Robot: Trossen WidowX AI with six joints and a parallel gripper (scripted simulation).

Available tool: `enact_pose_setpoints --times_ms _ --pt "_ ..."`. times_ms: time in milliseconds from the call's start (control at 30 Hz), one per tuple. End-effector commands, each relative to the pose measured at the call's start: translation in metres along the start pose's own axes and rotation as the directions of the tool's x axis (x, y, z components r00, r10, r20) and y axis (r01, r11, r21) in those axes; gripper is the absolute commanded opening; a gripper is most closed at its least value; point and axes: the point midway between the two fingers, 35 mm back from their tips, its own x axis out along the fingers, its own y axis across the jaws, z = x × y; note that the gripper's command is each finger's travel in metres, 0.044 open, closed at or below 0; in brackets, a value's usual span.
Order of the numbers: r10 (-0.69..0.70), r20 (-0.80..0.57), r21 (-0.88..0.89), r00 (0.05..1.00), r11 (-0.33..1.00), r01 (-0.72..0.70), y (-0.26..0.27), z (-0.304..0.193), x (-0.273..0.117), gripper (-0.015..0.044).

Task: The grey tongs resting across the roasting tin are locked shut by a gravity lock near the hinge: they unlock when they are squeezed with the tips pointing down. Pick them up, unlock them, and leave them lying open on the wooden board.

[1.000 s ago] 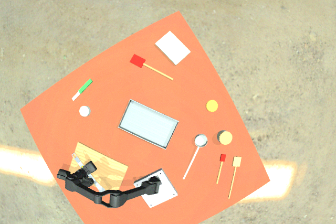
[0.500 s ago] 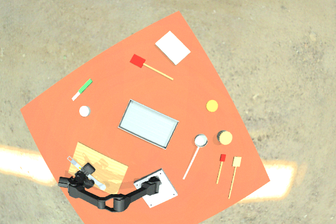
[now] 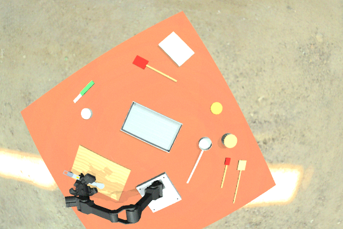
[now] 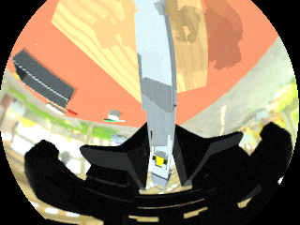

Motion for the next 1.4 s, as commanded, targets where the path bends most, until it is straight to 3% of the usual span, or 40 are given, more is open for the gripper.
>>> enact_pose_setpoints --times_ms 0,533,1367 --pt "0.002 -0.106 0.01 0.994 1.0 -0.001 0.002 -0.009 -0.015 -0.015" --pt "0.063 -0.484 0.121 0.873 0.993 -0.005 0.02 -0.022 -0.081 -0.015" --pt "0.065 -0.488 0.123 0.871 0.992 -0.005 0.021 -0.022 -0.082 -0.015"
